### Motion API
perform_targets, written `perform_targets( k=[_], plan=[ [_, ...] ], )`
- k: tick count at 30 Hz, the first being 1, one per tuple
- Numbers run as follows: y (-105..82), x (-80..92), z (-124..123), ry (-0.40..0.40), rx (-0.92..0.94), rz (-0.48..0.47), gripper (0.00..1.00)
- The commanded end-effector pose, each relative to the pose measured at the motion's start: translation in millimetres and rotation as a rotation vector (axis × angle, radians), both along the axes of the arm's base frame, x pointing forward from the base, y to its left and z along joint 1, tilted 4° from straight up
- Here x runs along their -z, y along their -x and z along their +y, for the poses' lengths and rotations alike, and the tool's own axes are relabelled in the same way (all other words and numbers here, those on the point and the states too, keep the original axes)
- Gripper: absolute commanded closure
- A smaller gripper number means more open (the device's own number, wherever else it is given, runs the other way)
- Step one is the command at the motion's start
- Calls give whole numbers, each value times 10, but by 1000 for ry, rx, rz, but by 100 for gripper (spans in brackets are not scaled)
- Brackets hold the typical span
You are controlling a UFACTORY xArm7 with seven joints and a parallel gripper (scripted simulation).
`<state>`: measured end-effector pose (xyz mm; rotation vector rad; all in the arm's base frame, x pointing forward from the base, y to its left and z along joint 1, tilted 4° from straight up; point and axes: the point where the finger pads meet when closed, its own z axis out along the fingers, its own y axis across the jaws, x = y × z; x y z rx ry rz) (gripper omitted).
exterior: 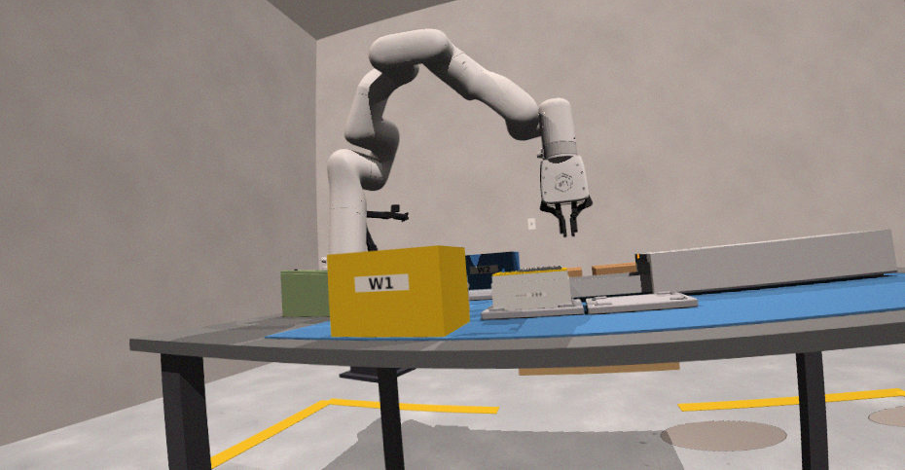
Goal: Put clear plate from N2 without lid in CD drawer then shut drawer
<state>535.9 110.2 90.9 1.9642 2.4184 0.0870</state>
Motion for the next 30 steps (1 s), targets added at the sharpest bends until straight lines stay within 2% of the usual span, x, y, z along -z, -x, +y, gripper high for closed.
perform_targets(
  k=[1, 12, 14, 23, 30],
  plan=[
    [146, 13, -29, -2, 0, -7, 100],
    [672, 135, -138, -1, 0, -6, 100],
    [672, 135, -138, -1, 0, -6, 100],
    [1092, 233, -225, -1, 0, -6, 100],
    [1093, 232, -226, -1, 0, -6, 100]
  ],
)
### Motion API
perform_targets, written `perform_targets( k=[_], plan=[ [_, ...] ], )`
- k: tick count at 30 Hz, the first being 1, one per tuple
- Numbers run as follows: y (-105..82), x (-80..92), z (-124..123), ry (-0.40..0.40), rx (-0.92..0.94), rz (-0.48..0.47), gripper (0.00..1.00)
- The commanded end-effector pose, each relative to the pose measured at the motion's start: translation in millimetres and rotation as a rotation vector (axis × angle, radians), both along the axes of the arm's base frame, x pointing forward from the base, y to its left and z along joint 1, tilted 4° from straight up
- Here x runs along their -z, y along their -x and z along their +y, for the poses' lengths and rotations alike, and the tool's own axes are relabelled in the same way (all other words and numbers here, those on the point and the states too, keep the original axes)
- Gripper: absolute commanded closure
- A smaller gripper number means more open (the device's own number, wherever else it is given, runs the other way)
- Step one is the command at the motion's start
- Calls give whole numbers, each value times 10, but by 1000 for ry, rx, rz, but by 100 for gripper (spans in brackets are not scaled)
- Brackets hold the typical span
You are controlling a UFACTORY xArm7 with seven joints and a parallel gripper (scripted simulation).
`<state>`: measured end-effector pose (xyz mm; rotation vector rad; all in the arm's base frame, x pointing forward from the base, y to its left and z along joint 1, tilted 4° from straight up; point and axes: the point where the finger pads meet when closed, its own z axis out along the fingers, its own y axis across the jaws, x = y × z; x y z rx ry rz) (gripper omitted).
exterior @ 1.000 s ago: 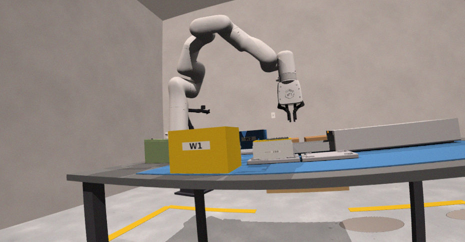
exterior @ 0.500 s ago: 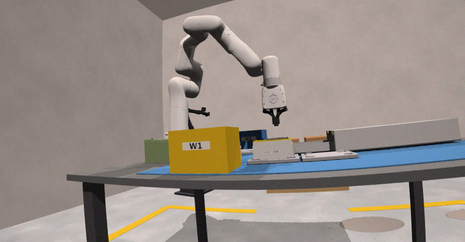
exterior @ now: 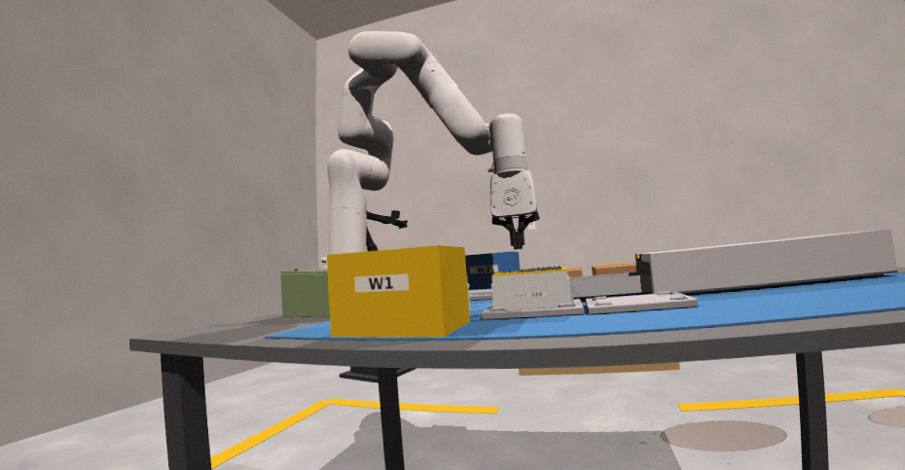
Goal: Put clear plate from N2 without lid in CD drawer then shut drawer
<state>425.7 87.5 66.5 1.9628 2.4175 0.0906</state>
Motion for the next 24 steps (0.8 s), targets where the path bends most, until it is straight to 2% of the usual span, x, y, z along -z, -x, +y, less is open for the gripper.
perform_targets(
  k=[1, 4, 24],
  plan=[
    [-9, -12, 1, 0, 0, -3, 100],
    [-9, -12, 1, 0, 0, -3, 100],
    [-25, 288, 9, 0, 0, -3, 100]
  ],
)
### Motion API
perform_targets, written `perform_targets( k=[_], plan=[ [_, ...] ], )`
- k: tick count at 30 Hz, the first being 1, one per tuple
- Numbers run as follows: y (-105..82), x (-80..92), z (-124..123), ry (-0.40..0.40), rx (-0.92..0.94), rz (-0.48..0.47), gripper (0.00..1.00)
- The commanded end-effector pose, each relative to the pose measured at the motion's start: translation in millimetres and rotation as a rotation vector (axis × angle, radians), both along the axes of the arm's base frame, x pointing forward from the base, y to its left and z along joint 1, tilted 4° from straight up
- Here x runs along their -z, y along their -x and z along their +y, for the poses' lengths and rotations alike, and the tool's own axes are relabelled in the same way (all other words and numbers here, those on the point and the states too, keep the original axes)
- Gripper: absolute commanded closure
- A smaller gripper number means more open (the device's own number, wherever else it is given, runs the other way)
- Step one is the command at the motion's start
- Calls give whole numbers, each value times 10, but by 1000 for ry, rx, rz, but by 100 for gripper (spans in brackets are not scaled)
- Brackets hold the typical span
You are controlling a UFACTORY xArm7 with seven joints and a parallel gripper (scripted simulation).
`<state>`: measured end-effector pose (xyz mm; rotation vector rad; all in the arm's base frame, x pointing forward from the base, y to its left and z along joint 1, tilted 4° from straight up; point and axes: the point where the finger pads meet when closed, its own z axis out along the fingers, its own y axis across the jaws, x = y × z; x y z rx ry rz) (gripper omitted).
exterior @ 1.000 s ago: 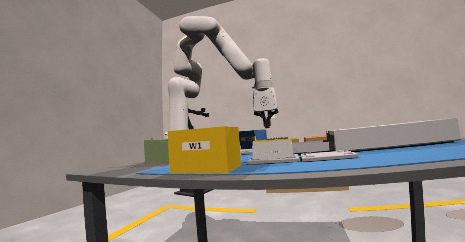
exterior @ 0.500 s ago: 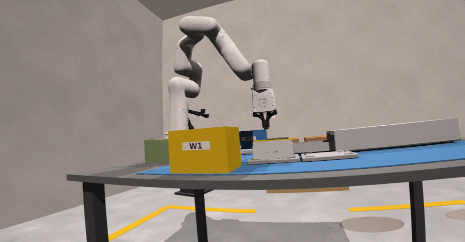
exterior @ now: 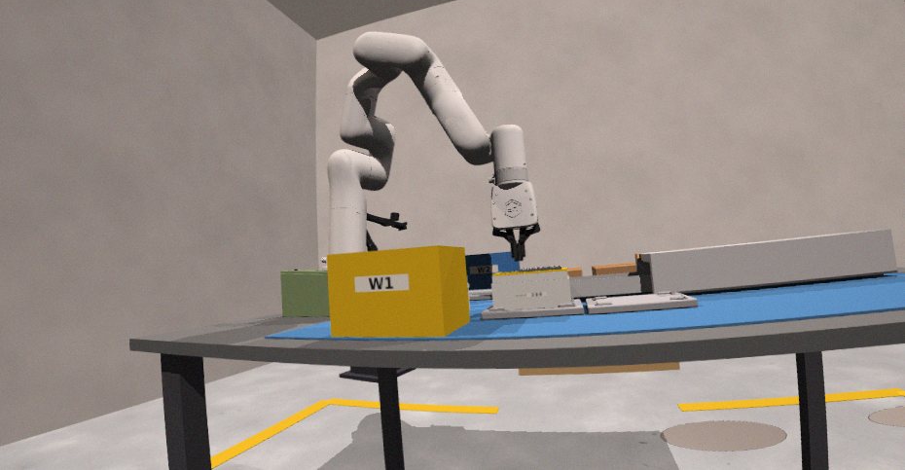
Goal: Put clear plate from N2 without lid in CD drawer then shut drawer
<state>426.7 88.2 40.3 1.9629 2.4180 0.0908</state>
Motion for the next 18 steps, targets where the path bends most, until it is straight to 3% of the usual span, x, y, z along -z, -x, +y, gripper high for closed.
perform_targets(
  k=[1, 18],
  plan=[
    [-17, 43, 3, 0, 0, -4, 100],
    [-31, 293, 10, 0, 0, -3, 100]
  ],
)
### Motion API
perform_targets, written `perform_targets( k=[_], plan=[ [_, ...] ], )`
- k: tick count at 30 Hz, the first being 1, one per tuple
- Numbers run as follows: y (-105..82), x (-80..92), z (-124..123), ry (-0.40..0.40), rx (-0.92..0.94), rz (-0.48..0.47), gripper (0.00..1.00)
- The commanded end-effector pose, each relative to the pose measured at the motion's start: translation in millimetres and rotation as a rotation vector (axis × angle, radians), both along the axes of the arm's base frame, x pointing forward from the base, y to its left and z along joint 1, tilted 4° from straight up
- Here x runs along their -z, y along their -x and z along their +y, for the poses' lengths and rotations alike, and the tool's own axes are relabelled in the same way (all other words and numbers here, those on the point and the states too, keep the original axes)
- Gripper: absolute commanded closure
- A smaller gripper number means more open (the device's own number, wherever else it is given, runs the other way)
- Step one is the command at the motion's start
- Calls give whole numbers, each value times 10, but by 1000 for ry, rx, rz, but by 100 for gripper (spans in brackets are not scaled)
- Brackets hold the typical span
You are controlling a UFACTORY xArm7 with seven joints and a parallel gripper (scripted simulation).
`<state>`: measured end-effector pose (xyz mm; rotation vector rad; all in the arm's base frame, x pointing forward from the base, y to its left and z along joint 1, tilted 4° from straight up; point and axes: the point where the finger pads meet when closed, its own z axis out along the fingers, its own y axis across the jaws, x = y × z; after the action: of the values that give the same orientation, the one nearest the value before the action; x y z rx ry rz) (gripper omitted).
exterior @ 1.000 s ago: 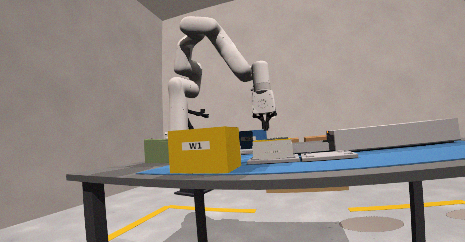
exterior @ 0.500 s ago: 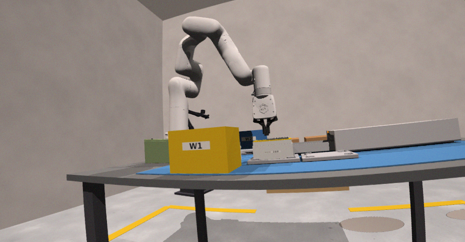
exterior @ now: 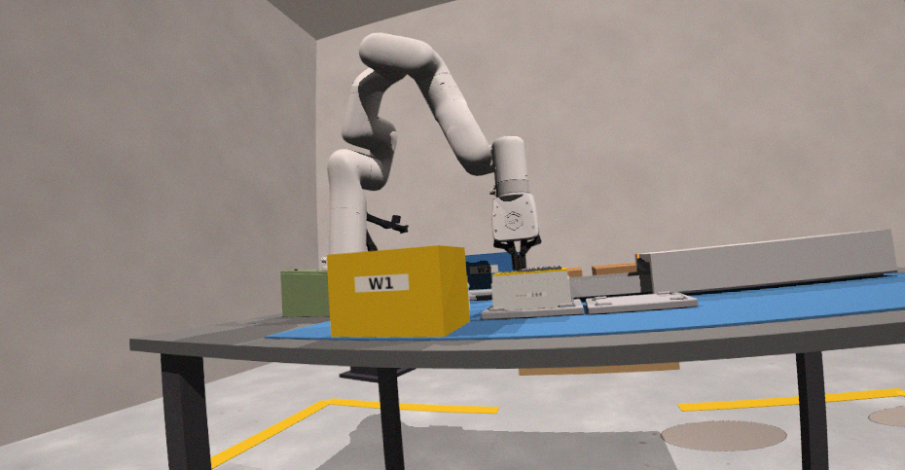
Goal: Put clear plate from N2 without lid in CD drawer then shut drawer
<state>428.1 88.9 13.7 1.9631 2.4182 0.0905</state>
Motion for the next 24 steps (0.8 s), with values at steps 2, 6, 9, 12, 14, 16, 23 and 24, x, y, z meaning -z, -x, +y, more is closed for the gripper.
perform_targets(
  k=[2, 6, 9, 12, 14, 16, 23, 24],
  plan=[
    [-19, 59, 4, 0, 0, -4, 100],
    [-23, 126, 6, 0, 0, -4, 100],
    [-25, 159, 7, 0, 0, -4, 100],
    [-27, 193, 8, 0, 0, -4, 100],
    [-29, 226, 9, 0, 0, -4, 100],
    [-31, 259, 10, 0, 0, -4, 100],
    [-36, 359, 13, 0, 0, -4, 100],
    [-36, 359, 13, 0, 0, -4, 100]
  ],
)
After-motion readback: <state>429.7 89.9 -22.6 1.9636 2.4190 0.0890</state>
